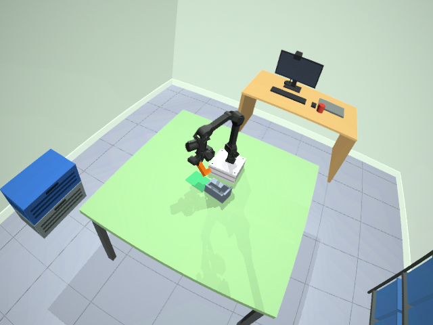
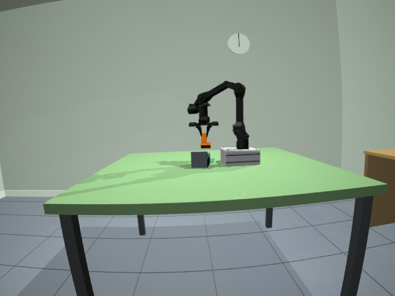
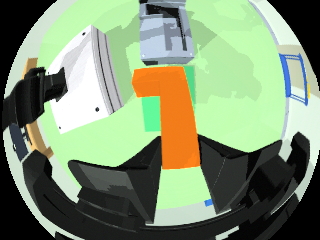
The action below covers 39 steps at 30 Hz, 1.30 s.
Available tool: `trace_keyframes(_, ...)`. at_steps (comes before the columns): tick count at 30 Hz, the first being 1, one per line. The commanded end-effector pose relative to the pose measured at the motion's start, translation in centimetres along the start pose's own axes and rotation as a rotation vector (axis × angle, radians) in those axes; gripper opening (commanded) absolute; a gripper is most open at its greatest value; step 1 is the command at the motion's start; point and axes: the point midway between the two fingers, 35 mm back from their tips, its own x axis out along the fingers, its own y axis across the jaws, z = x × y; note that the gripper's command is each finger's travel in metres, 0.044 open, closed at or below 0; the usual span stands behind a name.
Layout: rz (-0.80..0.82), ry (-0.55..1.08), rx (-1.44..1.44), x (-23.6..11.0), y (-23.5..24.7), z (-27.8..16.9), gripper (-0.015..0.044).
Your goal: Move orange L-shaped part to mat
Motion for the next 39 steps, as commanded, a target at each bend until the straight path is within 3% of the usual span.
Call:
trace_keyframes(1,-0.003,0.006,-0.007,0.0,-0.1,-0.4,0.0000)
trace_keyframes(39,-0.003,0.006,-0.007,5.7,-0.1,-0.4,0.0000)
